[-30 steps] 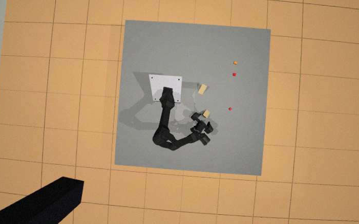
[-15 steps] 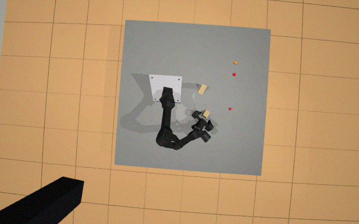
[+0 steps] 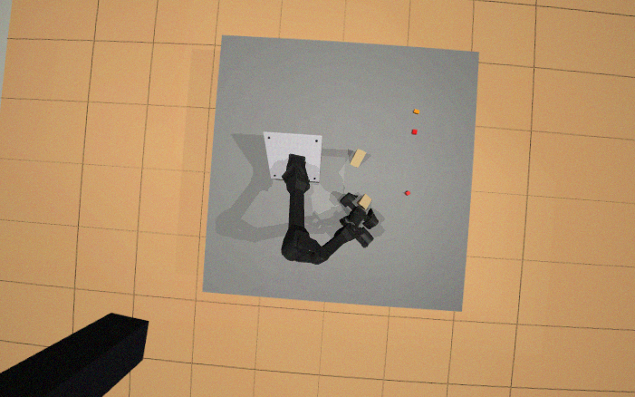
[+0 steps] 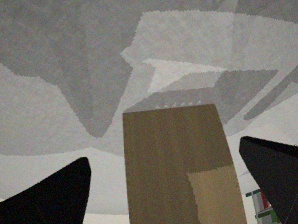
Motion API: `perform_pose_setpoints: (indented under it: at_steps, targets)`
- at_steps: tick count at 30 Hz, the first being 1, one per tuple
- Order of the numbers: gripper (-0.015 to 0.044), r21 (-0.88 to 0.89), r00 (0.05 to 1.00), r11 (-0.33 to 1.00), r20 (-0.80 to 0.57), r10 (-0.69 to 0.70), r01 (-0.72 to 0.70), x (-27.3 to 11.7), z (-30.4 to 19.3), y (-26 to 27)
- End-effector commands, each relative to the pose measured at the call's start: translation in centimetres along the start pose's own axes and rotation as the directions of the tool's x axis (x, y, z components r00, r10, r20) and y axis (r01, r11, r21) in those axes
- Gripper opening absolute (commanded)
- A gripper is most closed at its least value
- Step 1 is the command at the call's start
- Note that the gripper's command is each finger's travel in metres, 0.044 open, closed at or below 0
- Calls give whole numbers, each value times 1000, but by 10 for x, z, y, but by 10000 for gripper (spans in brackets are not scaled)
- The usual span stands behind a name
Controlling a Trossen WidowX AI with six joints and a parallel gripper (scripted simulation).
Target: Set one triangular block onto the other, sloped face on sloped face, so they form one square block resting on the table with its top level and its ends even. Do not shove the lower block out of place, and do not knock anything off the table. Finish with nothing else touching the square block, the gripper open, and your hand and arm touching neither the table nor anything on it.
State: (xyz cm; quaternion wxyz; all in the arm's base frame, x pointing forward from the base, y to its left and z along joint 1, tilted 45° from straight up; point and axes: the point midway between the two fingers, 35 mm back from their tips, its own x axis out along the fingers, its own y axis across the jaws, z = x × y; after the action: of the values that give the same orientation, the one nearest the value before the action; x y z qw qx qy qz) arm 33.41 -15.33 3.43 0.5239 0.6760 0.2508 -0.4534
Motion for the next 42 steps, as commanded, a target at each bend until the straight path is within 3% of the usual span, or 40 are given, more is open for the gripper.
perform_pose_setpoints:
  at_steps: [1,8,15,20,37,42]
  targets:
    - [361,4,1000,1000,4,-8,8,4,0,-3]
    - [177,4,1000,1000,4,-8,8,4,0,-3]
    - [131,4,1000,1000,4,-8,8,4,0,-3]
    - [0,2,1000,1000,2,-6,6,3,-1,-2]
    - [0,0,1000,1000,5,-5,5,1,-3,-2]
    - [0,-1,992,1000,123,-9,9,1,-11,-3]
